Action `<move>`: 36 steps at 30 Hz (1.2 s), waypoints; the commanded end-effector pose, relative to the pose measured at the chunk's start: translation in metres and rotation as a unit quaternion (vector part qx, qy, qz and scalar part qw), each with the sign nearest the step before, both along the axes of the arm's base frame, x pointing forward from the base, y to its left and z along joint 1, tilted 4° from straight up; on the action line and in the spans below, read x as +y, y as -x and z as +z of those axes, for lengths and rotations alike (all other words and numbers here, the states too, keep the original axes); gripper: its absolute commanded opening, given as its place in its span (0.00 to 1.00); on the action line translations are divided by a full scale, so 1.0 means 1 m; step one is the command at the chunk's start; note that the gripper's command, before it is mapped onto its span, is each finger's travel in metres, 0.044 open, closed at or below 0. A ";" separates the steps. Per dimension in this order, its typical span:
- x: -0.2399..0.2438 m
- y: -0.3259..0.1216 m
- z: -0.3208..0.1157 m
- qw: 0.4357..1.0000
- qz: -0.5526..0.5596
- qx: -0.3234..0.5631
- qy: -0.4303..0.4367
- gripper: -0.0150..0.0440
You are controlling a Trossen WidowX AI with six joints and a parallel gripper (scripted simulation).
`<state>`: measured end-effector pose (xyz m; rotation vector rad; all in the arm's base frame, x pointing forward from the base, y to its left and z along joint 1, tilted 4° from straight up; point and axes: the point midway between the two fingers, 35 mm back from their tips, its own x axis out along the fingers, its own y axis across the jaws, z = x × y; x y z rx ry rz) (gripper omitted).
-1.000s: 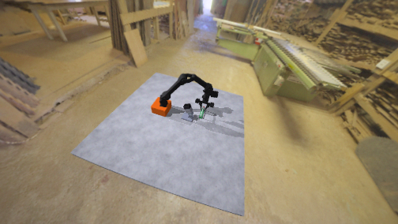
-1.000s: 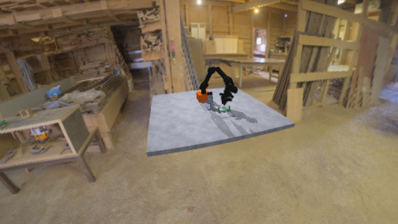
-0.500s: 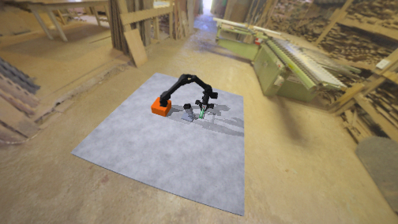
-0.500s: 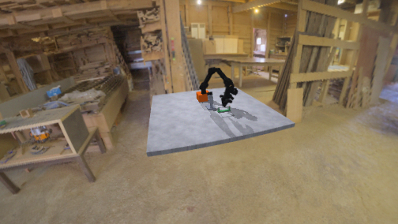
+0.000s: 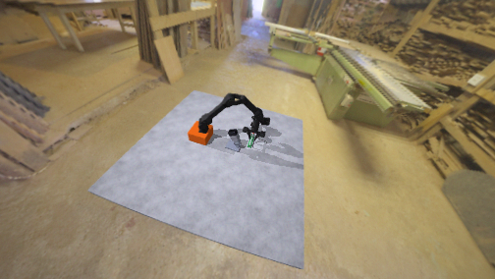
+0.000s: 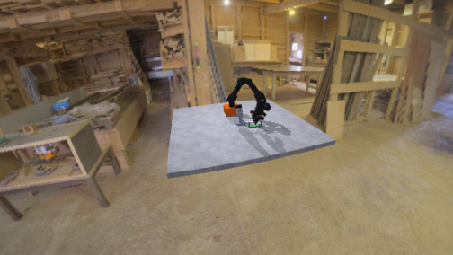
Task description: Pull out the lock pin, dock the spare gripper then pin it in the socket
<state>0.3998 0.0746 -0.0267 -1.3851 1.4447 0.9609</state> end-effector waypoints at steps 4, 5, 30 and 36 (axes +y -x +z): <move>-0.001 0.005 -0.015 1.000 0.002 0.009 0.000 0.56; -0.001 0.005 -0.015 1.000 0.002 0.009 0.000 0.56; -0.001 0.004 -0.015 1.000 0.002 0.009 0.000 0.25; -0.001 0.004 -0.009 1.000 0.002 0.009 0.000 0.25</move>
